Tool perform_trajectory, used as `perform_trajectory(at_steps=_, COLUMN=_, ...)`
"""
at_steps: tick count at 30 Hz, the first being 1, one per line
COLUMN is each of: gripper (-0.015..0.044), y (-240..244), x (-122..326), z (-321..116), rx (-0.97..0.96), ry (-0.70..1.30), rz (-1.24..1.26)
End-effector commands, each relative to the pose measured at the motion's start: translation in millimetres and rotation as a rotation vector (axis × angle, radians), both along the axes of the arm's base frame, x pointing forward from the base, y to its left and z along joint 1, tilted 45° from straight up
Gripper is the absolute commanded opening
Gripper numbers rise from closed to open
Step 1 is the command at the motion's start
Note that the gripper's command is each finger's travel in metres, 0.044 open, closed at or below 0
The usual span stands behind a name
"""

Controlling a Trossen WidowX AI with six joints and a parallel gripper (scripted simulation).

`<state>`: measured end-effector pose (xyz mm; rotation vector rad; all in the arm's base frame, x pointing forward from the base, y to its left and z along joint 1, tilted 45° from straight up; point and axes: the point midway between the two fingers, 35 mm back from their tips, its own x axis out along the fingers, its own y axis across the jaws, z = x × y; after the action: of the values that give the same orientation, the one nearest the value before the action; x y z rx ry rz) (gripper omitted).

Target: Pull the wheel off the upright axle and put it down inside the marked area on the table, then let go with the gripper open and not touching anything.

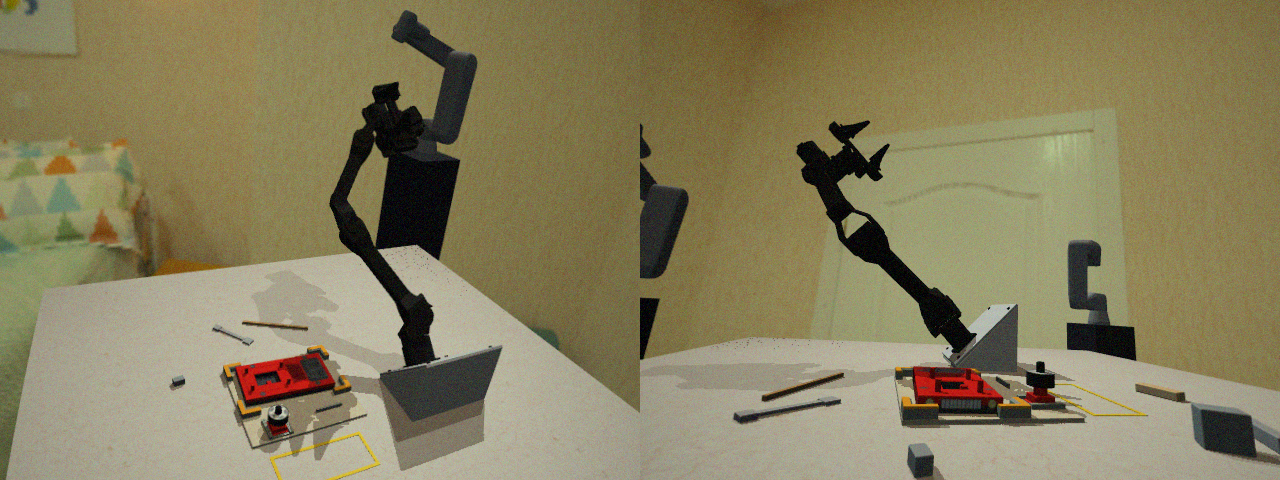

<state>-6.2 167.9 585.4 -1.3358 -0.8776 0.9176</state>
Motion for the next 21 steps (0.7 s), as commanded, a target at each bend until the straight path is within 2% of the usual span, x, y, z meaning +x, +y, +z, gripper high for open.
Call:
perform_trajectory(at_steps=1, gripper=0.0374, y=0, x=0, z=0, rx=0.001, ry=0.001, rz=-0.002)
perform_trajectory(at_steps=4, gripper=0.0300, y=7, x=0, z=-2, rx=0.009, ry=0.012, rz=-0.030)
perform_trajectory(at_steps=10, gripper=0.0300, y=42, x=-15, z=-20, rx=-0.002, ry=0.028, rz=-0.143)
perform_trajectory(at_steps=21, gripper=0.0300, y=118, x=3, z=-72, rx=-0.076, ry=0.089, rz=-0.349)
